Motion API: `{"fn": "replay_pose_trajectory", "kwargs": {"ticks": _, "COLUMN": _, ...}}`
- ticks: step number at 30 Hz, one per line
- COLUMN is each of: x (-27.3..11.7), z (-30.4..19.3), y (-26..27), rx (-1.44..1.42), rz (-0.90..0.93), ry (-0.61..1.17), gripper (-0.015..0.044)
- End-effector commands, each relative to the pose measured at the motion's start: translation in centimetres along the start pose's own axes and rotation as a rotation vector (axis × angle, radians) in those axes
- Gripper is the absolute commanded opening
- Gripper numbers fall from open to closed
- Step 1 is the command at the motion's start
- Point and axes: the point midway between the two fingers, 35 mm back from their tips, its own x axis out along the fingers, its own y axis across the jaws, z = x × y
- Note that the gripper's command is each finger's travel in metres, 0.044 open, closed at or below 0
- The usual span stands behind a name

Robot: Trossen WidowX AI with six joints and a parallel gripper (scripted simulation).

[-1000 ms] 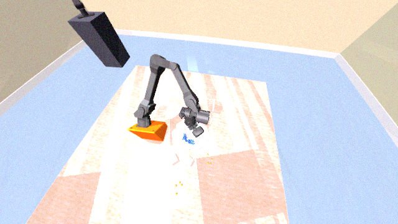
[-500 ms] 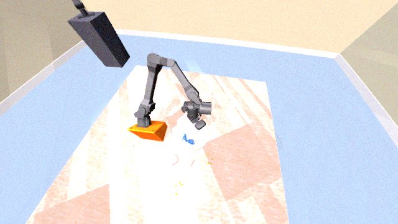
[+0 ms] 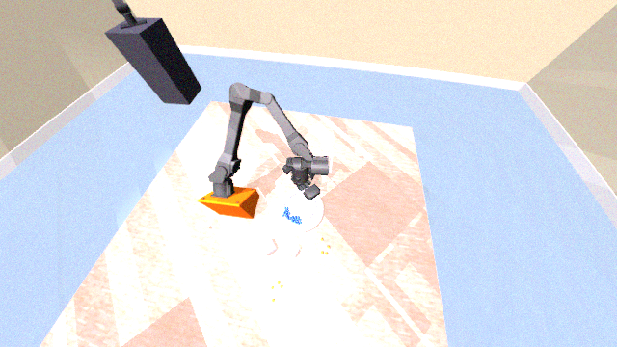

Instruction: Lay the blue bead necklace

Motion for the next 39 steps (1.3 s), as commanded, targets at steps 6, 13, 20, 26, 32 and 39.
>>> {"fn": "replay_pose_trajectory", "kwargs": {"ticks": 6, "x": 1.1, "z": -0.2, "y": 0.2, "rx": 0.01, "rz": 0.006, "ry": 0.001, "gripper": 0.0}}
{"fn": "replay_pose_trajectory", "kwargs": {"ticks": 13, "x": 0.8, "z": 0.0, "y": 0.1, "rx": 0.001, "rz": 0.002, "ry": 0.001, "gripper": 0.0184}}
{"fn": "replay_pose_trajectory", "kwargs": {"ticks": 20, "x": 0.6, "z": 0.0, "y": 0.1, "rx": 0.002, "rz": 0.003, "ry": 0.001, "gripper": 0.0368}}
{"fn": "replay_pose_trajectory", "kwargs": {"ticks": 26, "x": -1.1, "z": -0.2, "y": 0.1, "rx": 0.01, "rz": 0.005, "ry": 0.002, "gripper": 0.044}}
{"fn": "replay_pose_trajectory", "kwargs": {"ticks": 32, "x": -1.1, "z": -0.5, "y": 0.2, "rx": 0.01, "rz": 0.006, "ry": 0.003, "gripper": 0.044}}
{"fn": "replay_pose_trajectory", "kwargs": {"ticks": 39, "x": -1.2, "z": -0.8, "y": -0.3, "rx": 0.009, "rz": 0.004, "ry": 0.003, "gripper": 0.0387}}
